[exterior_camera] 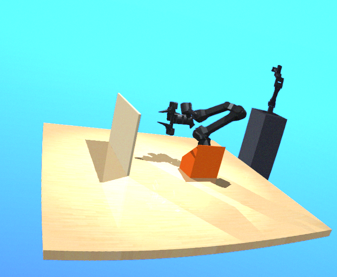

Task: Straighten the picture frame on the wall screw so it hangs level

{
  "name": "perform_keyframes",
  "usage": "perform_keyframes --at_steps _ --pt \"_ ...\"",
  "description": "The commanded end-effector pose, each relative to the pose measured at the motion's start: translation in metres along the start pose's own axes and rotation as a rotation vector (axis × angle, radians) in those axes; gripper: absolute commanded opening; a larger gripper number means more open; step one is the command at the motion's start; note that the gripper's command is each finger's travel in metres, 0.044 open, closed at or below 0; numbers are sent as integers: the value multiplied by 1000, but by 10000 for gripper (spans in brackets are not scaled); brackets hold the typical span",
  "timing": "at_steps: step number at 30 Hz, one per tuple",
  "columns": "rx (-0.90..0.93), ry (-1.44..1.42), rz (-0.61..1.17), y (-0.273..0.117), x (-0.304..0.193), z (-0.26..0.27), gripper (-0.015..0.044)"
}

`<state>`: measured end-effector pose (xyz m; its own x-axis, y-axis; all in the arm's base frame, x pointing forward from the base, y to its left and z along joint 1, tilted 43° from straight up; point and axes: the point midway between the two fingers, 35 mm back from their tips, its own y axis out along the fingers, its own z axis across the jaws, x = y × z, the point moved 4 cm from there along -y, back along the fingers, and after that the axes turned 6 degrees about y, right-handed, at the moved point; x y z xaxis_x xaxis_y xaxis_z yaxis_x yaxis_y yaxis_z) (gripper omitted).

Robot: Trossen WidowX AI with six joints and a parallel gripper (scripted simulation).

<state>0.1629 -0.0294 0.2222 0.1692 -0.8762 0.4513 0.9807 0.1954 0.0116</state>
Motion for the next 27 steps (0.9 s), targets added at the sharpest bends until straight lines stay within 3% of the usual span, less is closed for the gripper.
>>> perform_keyframes --at_steps 1,7,21,27 --pt "7 -9 -12 26 1 -17 260" --pt "30 -24 -35 55 -13 -31 260" --pt "30 -25 -36 51 -9 -30 260" --pt "32 -24 -36 70 -4 -26 260"
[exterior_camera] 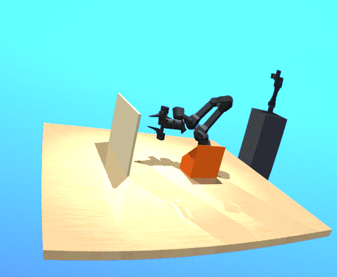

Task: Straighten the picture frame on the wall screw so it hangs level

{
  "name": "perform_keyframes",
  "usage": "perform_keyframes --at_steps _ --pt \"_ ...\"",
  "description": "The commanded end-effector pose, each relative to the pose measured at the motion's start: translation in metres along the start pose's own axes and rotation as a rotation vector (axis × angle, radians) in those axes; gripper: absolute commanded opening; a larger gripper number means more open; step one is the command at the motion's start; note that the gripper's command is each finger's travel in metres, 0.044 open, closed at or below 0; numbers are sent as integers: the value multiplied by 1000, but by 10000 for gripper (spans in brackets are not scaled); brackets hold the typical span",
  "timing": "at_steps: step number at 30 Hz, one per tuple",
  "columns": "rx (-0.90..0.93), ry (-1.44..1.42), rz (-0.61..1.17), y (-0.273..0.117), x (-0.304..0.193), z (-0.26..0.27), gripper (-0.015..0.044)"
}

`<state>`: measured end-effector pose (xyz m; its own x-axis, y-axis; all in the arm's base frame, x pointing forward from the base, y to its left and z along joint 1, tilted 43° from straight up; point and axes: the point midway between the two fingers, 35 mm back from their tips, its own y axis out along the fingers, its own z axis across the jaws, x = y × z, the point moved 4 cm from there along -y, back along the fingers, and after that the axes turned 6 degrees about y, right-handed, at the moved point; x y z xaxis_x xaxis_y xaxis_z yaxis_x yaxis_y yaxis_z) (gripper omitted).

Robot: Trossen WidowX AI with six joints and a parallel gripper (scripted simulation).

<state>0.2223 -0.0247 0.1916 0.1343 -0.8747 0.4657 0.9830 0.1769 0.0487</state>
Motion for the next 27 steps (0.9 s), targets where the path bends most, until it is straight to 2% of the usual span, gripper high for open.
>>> perform_keyframes --at_steps 1,10,27 --pt "7 -7 -3 17 4 5 260" --pt "9 -6 -4 71 0 2 260" --pt "9 -6 -4 72 -1 1 260"
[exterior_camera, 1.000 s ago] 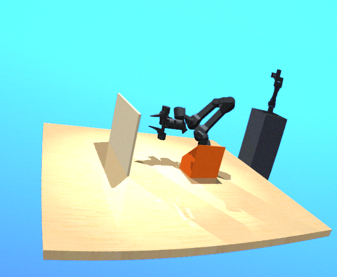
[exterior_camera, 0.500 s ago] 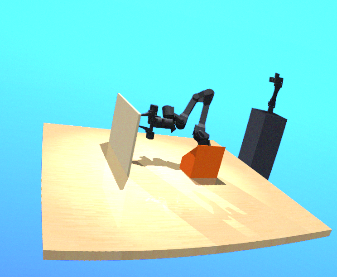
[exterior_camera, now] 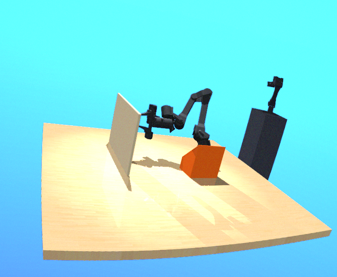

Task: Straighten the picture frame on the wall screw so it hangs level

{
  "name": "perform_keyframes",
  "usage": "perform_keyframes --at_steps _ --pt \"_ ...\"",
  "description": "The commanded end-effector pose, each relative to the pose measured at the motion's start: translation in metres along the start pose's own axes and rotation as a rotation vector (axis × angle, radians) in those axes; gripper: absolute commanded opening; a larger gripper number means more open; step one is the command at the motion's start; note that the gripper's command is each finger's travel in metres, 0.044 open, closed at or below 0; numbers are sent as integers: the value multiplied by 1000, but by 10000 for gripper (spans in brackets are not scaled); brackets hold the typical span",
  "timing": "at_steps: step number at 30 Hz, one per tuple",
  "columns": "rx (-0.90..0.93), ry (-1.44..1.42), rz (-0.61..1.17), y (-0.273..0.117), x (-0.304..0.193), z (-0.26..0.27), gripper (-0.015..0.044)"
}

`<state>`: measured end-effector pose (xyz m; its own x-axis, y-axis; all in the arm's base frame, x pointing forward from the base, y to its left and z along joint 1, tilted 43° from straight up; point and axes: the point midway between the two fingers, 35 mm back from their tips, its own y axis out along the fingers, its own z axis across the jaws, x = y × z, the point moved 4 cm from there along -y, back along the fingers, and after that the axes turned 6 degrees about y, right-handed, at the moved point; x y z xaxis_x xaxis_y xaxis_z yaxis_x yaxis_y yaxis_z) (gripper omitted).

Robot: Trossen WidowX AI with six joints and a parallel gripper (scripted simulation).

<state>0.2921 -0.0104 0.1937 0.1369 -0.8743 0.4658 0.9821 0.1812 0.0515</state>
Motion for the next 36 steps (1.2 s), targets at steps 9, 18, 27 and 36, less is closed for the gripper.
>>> perform_keyframes --at_steps 9,18,27,36 --pt "5 -6 -7 11 2 2 260" --pt "6 -5 -7 25 3 3 260" --pt "7 -5 -8 40 2 2 260" --pt "7 -5 -8 41 2 2 260"
